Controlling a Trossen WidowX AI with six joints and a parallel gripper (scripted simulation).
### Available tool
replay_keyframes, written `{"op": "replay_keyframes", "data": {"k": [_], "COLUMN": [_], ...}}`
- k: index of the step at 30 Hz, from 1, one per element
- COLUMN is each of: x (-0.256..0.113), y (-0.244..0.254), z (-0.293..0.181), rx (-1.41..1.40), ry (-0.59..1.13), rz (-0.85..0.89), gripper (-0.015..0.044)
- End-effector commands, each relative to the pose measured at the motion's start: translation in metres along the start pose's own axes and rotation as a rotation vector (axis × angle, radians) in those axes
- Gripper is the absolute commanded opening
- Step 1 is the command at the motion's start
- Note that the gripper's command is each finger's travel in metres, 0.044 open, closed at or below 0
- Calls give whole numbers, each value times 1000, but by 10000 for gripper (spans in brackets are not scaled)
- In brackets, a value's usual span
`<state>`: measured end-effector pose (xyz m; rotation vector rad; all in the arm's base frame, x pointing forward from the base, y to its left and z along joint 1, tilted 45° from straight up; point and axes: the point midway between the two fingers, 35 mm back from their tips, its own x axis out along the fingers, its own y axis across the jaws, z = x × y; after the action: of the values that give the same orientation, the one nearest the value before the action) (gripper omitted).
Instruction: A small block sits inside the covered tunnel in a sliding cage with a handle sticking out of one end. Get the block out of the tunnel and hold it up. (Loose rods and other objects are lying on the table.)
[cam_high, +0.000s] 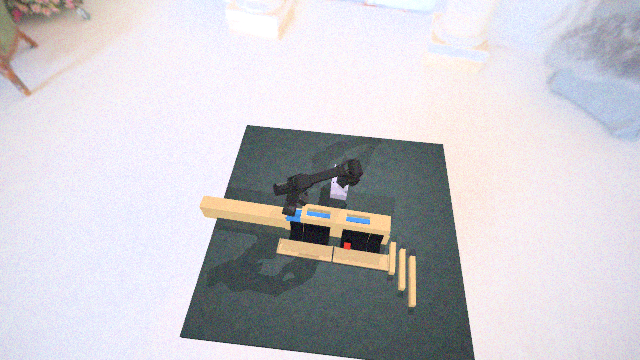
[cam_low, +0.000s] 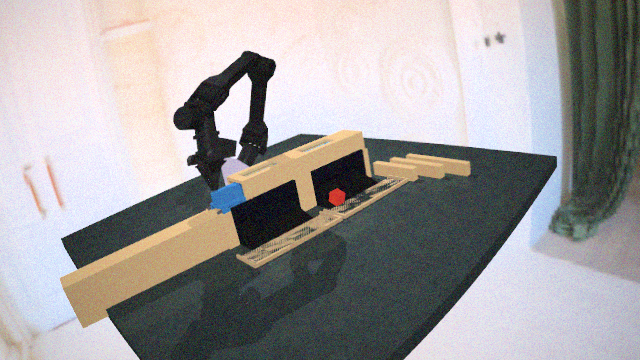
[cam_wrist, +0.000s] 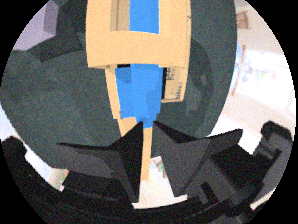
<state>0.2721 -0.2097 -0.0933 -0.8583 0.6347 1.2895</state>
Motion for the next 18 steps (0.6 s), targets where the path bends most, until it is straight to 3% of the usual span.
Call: {"op": "replay_keyframes", "data": {"k": [1,10,18], "x": [0,1,-2], "y": [0,0,0], "z": [0,3,0], "rx": [1,1,-1], "ry": [1,1,1], "rz": [-1,-1,0], "gripper": [0,0,210]}}
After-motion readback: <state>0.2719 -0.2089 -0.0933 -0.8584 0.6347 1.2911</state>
